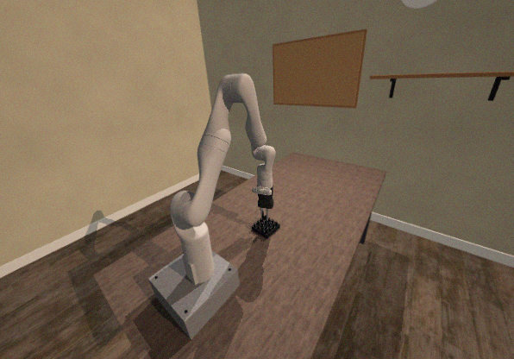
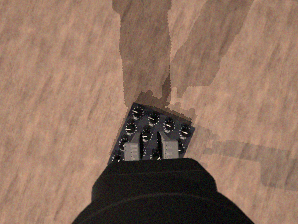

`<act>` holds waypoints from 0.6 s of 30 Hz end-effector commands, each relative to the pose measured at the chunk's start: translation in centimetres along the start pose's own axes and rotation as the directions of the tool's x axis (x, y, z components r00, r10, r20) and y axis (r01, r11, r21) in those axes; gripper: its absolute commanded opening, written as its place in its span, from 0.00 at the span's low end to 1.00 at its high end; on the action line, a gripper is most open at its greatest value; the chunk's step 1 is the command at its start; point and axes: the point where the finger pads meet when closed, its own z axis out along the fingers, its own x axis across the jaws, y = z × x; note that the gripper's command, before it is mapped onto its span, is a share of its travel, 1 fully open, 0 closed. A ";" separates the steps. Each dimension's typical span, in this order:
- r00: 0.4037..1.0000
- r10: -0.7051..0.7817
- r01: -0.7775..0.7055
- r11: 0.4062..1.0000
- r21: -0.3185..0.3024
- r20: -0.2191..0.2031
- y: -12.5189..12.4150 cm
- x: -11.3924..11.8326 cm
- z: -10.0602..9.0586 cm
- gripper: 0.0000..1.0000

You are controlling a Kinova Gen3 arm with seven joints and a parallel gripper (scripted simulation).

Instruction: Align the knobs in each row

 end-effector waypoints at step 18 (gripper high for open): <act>0.922 0.387 -0.387 0.922 -0.016 -0.009 4.7 3.2 -1.1 0.46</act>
